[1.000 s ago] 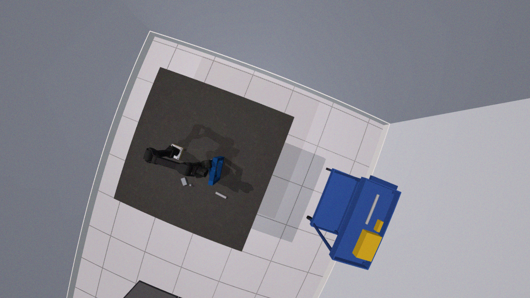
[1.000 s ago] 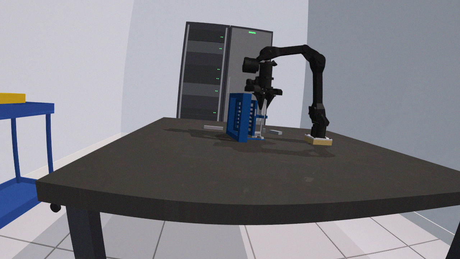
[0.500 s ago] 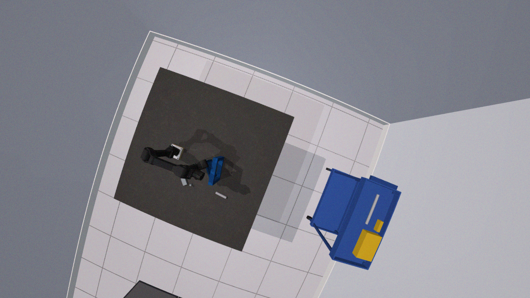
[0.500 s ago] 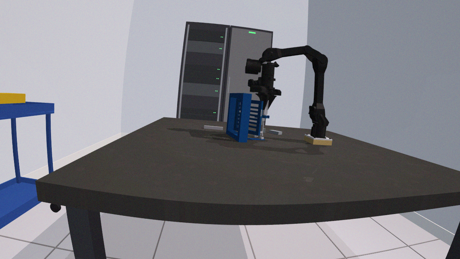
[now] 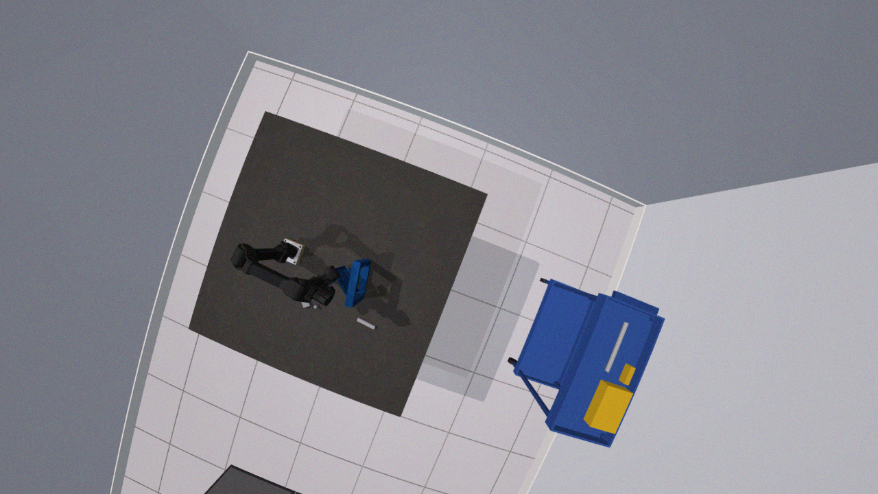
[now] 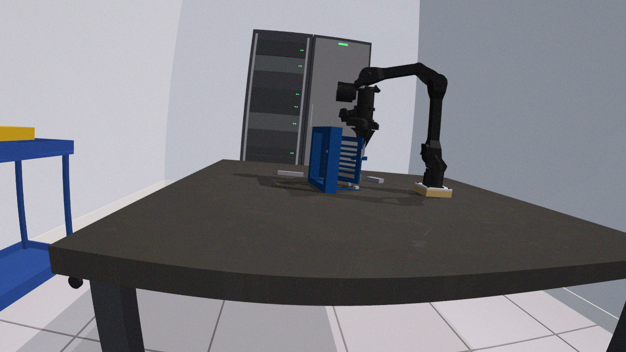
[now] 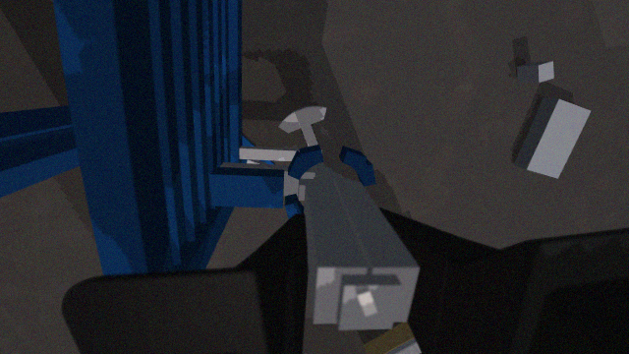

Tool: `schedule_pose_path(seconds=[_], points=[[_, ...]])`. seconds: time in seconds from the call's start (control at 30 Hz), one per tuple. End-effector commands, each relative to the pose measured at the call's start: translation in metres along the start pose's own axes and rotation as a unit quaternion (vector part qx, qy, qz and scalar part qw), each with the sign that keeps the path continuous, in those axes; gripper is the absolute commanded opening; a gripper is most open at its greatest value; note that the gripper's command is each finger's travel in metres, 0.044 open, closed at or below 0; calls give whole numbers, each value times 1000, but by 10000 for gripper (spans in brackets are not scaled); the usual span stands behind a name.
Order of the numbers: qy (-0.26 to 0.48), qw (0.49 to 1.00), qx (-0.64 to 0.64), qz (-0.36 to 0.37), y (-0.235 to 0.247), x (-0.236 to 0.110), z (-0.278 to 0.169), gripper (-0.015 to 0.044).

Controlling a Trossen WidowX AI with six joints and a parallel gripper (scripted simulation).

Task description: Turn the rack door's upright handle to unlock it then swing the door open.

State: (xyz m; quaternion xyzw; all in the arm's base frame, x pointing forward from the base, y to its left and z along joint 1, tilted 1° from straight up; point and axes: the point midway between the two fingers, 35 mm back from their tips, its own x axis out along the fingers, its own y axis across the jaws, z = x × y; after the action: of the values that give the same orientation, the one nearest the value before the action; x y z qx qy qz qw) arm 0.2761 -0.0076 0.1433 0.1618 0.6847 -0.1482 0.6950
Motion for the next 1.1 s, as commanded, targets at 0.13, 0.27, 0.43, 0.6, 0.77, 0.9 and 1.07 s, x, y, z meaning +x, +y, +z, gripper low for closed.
schedule_pose_path(seconds=[0.13, 0.27, 0.43, 0.6, 0.77, 0.9, 1.07], points=[[-4, 997, -73, 4, -11, 0, 5, 26], [-4, 995, -102, 3, -18, 0, 8, 26], [-5, 991, -137, 3, -26, 0, 12, 26], [-5, 985, -172, 2, -34, 0, 17, 26], [-5, 978, -206, 2, -41, 0, 22, 26], [-5, 972, -236, 1, -47, 0, 27, 26], [-5, 962, -272, 1, -55, 0, 33, 26]])
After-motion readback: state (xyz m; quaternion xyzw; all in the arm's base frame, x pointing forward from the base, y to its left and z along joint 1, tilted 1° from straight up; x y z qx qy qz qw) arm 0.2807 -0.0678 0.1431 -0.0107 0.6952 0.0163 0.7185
